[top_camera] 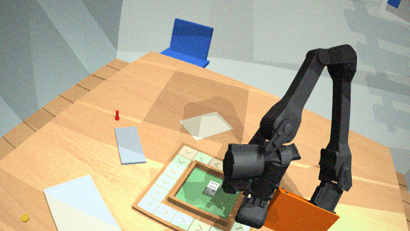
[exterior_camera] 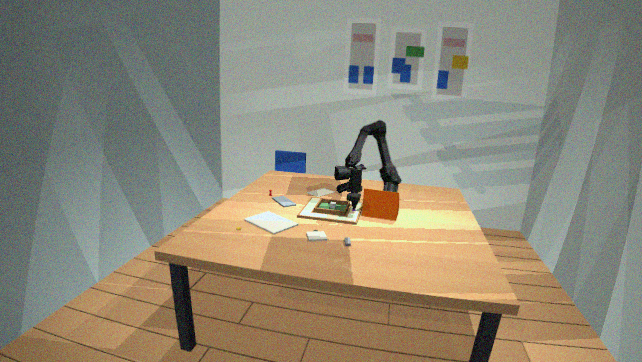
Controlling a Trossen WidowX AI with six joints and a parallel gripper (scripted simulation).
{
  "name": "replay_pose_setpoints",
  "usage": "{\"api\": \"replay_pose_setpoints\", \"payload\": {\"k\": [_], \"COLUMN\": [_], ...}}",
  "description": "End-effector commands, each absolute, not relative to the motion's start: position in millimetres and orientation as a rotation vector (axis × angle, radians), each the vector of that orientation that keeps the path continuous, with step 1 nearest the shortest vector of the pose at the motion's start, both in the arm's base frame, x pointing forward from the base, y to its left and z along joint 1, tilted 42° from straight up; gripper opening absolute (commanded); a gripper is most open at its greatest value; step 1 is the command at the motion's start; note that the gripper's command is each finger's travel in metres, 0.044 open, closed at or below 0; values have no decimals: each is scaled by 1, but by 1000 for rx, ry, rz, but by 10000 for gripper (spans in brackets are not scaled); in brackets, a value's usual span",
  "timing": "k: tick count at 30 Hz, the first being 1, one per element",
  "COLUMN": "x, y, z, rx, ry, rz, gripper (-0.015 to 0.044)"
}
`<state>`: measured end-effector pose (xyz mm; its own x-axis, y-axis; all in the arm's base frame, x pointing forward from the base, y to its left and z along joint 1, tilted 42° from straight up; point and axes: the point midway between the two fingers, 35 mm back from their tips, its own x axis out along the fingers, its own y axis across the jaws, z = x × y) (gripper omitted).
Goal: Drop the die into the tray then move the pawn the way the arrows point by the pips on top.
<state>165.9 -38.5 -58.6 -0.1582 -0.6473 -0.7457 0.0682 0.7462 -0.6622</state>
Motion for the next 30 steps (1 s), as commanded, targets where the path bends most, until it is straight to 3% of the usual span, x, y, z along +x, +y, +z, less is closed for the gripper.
{"api": "replay_pose_setpoints", "payload": {"k": [1,15,30], "x": [179,186,221], "y": [-20,34,9], "z": [-42,28,30], "rx": [-457,-459,-438], "ry": [1603,1606,1608], "rz": [-659,-664,-629], "gripper": [0,0,0]}}
